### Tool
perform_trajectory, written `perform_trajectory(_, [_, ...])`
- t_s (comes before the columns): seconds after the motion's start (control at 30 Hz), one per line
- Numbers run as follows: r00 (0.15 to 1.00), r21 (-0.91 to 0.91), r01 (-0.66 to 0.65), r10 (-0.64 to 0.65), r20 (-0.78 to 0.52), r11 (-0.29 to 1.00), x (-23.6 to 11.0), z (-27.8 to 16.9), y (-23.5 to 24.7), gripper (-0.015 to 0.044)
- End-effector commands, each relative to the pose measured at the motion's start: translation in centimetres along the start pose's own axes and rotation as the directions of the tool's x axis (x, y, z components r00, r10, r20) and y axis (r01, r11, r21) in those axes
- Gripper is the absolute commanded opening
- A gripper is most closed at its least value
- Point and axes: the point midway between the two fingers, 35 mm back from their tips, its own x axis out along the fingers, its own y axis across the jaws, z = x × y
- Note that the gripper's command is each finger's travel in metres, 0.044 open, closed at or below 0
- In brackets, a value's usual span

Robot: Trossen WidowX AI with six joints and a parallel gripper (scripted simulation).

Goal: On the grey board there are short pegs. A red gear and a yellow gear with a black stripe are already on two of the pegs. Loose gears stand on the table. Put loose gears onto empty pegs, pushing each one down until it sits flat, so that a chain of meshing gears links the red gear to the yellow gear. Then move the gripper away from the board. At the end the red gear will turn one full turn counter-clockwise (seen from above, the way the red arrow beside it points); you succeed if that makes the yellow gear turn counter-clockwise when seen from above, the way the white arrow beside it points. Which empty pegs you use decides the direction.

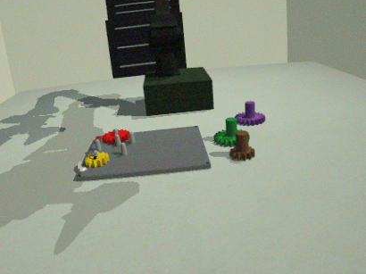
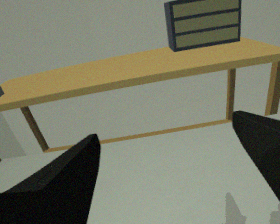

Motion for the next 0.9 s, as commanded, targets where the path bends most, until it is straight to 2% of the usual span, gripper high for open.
perform_trajectory(0.0, [1.0,0.0,-0.003,0.003,-0.013,1.0,0.2,-0.2,0.1,0.0426])
perform_trajectory(0.1, [0.98,-0.003,-0.04,0.039,-0.193,0.999,2.1,-3.5,1.4,0.044])
perform_trajectory(0.23, [0.87,-0.006,-0.103,0.087,-0.485,0.995,3.9,-9.4,3.8,0.044])
perform_trajectory(0.33, [0.73,-0.009,-0.148,0.103,-0.676,0.989,4.0,-13.9,5.4,0.044])
perform_trajectory(0.47, [0.483,-0.013,-0.206,0.09,-0.871,0.978,2.7,-19.4,7.3,0.044])
perform_trajectory(0.6, [0.193,-0.014,-0.263,0.038,-0.981,0.965,0.1,-24.0,9.1,0.044])
perform_trajectory(0.67, [0.096,-0.016,-0.28,0.012,-0.995,0.96,-1.0,-25.2,9.6,0.044])
perform_trajectory(0.87, [0.084,-0.016,-0.283,0.008,-0.996,0.959,-1.3,-25.6,10.1,0.044])
